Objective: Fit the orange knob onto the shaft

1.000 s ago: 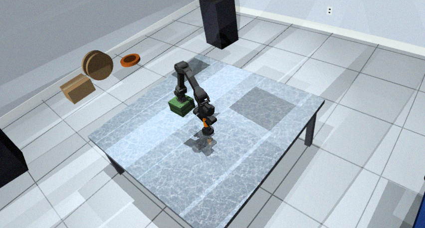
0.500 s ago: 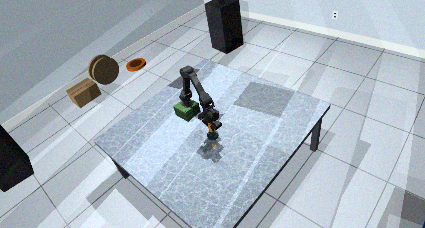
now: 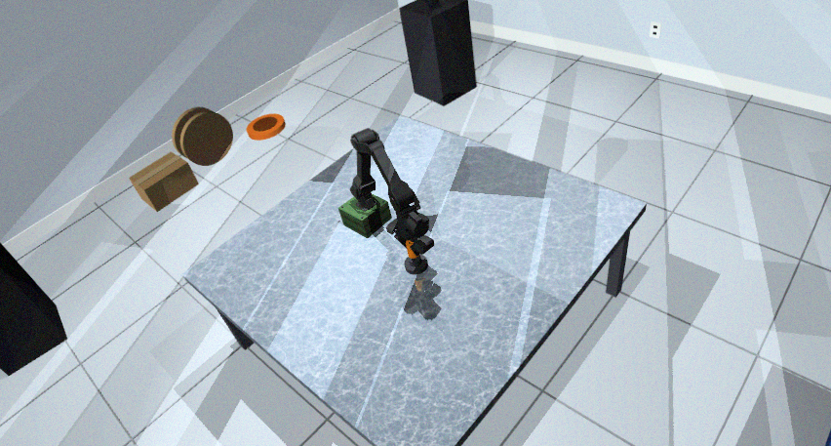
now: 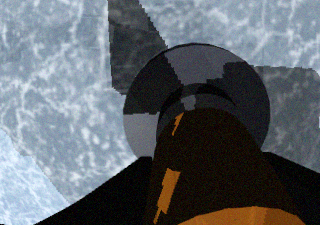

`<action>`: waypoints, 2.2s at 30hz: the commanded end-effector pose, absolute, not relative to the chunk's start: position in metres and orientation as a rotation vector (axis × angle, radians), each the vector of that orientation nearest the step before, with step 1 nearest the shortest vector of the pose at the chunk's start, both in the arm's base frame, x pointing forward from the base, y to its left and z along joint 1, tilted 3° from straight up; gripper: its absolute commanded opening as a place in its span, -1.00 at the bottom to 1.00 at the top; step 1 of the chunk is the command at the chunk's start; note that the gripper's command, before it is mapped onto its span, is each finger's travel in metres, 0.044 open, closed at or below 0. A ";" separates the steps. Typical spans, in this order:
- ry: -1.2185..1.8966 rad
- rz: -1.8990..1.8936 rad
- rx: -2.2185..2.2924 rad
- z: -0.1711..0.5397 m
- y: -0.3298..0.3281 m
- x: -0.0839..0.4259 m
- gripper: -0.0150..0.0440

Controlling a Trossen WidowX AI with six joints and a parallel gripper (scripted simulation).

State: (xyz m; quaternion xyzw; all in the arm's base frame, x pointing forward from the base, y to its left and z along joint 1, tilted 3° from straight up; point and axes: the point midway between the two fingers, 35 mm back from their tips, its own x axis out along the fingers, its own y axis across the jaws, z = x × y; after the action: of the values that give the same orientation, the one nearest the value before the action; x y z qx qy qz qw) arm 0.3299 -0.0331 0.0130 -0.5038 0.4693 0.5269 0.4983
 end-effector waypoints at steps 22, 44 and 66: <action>1.015 1.423 -1.375 0.014 -0.034 0.332 -0.49; 1.010 1.429 -1.382 0.017 -0.033 0.331 -0.49; 0.885 1.564 -1.524 0.014 -0.033 0.331 -0.49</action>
State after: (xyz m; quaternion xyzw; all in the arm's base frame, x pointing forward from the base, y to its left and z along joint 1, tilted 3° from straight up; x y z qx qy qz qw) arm 0.3323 -0.0340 0.0146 -0.5965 0.3500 0.6119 0.3837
